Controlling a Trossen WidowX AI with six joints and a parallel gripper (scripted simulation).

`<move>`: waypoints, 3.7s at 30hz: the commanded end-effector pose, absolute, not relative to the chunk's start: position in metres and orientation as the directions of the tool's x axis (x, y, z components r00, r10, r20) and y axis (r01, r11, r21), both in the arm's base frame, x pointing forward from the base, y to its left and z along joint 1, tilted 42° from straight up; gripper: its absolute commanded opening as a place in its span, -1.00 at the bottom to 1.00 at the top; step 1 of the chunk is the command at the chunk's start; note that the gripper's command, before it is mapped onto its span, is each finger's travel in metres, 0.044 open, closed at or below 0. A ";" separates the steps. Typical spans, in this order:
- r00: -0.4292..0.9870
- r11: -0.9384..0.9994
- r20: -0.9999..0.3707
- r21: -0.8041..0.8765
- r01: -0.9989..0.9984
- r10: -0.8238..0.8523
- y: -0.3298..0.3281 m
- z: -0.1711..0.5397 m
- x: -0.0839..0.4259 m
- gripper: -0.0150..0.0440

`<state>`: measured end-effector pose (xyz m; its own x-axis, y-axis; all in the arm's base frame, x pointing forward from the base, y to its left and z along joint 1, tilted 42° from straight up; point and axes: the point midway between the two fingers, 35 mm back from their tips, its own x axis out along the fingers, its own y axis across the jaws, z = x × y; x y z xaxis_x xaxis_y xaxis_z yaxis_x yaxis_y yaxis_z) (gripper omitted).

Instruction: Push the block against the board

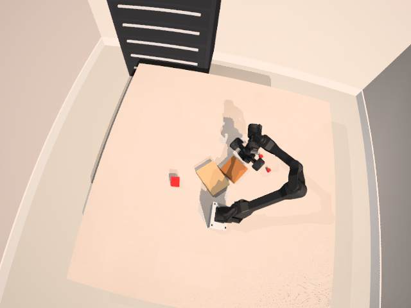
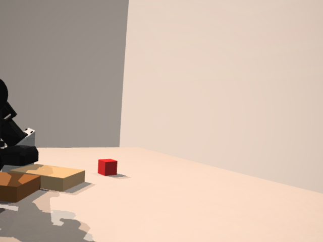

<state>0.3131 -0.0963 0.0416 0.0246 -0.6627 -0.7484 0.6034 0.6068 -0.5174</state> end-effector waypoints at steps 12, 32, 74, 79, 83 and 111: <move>0.018 0.606 -0.747 -0.525 0.598 -0.664 -0.092 0.035 0.304 -0.49; 0.018 0.607 -0.748 -0.524 0.597 -0.663 -0.085 0.029 0.294 -0.49; 0.018 0.607 -0.748 -0.524 0.598 -0.664 -0.092 0.035 0.310 -0.49; 0.019 0.606 -0.747 -0.524 0.598 -0.664 -0.095 0.039 0.317 -0.49; 0.019 0.606 -0.747 -0.524 0.598 -0.665 -0.098 0.041 0.322 -0.49; 0.017 0.592 -0.745 -0.515 0.620 -0.667 -0.112 0.051 0.275 -0.49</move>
<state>0.2789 -0.1040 0.0640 0.0285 -0.6652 -0.7461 0.6315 0.5906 -0.5025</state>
